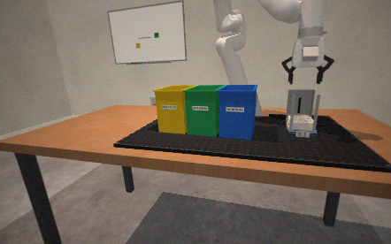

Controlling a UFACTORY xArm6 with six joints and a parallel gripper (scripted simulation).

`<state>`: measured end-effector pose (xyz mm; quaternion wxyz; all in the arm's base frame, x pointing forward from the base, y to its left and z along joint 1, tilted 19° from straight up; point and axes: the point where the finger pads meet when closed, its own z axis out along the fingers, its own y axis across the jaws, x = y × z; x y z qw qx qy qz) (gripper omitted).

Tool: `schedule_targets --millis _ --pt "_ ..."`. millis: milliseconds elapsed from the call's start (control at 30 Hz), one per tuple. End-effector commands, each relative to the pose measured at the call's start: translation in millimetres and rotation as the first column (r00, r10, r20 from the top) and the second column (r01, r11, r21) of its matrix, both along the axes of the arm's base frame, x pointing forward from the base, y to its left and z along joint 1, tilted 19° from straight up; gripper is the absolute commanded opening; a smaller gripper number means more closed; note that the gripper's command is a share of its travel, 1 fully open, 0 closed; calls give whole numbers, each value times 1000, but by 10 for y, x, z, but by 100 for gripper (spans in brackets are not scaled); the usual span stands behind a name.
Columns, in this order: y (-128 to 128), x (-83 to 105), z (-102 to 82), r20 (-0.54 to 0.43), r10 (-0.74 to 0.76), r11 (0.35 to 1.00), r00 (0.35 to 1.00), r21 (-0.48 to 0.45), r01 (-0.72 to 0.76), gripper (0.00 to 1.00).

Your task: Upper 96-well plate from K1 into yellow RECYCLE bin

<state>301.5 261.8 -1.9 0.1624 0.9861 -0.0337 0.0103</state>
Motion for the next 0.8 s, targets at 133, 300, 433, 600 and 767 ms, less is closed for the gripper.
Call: schedule_targets --millis 133,300,433,600,767 --pt "-33 11 -121 2 0 1000 1000 3 0 100" --pt "-59 12 -200 2 0 1000 1000 2 0 100" --pt "-70 12 -232 2 0 1000 1000 2 0 100" --pt "-97 13 -311 2 0 1000 1000 2 0 100" --pt "-124 14 -390 2 0 1000 1000 2 0 100"
